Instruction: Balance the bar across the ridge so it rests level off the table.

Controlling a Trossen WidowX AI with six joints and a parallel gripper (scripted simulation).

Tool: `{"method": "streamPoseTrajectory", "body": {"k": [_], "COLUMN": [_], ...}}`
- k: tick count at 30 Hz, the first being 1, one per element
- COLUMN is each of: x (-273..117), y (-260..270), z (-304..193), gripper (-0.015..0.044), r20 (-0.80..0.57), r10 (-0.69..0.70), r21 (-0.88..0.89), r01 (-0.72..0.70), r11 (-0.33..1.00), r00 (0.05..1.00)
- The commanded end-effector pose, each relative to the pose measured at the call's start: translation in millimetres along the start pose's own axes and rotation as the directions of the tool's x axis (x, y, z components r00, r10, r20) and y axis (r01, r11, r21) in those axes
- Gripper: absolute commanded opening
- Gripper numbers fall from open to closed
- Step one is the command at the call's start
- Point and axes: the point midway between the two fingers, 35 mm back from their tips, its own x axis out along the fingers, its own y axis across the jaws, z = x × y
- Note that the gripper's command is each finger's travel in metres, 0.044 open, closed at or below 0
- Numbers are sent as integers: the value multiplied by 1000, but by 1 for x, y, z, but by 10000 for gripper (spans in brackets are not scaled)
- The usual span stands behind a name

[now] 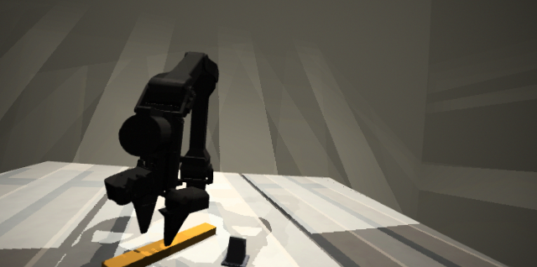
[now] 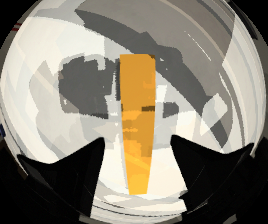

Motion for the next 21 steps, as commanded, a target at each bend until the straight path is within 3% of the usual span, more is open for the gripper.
{"method": "streamPoseTrajectory", "body": {"k": [1, 21], "x": [8, 26], "y": [-1, -1], "z": [-2, -3], "gripper": [315, 315], "r20": [-11, -11], "r10": [-2, -2], "r21": [-5, -5], "r01": [2, 2], "r11": [1000, 1000], "r00": [1000, 1000]}}
